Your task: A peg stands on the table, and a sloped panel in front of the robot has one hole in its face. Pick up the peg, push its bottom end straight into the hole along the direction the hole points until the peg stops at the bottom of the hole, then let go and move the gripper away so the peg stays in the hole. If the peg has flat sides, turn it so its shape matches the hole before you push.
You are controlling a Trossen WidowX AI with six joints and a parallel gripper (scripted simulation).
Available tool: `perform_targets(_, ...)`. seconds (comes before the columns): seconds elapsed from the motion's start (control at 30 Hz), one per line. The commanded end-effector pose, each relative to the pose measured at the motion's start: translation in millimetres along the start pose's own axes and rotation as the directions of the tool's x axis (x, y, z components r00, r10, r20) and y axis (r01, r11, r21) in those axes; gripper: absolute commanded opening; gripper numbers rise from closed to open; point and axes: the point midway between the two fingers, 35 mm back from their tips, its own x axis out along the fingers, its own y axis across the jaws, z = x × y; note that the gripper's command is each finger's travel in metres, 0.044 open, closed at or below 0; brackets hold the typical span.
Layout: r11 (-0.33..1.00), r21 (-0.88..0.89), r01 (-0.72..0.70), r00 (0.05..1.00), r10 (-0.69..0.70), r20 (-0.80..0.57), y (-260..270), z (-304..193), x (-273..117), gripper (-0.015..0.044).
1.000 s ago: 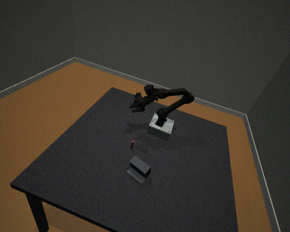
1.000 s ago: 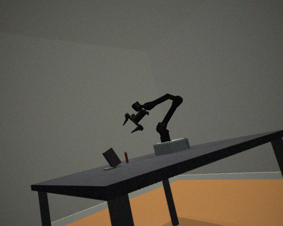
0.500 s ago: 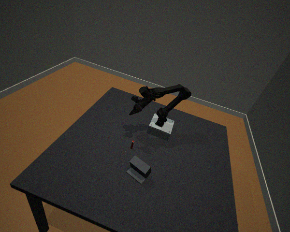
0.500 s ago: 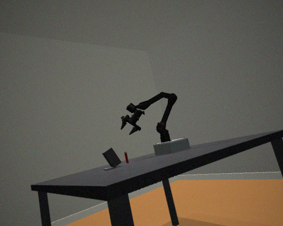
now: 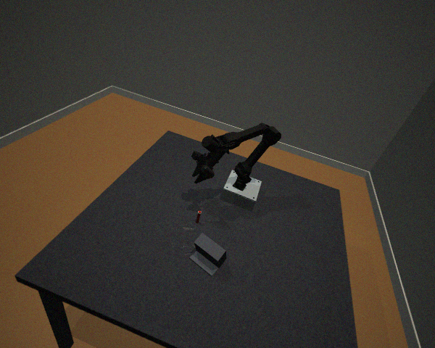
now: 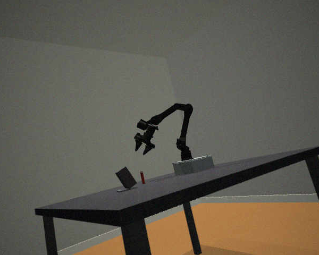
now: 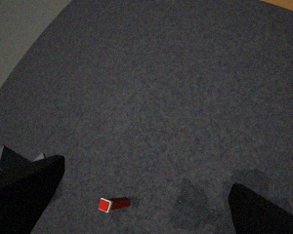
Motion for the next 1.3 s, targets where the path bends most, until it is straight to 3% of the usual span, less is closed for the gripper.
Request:
perform_targets(0.0,0.996,-0.086,0.015,0.999,-0.019,-0.049,3,-5,9,0.044)
perform_targets(0.6,0.841,-0.539,-0.053,0.964,-0.098,-0.249,26,-28,40,0.044)
perform_targets(1.27,0.455,-0.84,-0.294,0.877,-0.222,-0.427,49,-62,72,0.044)
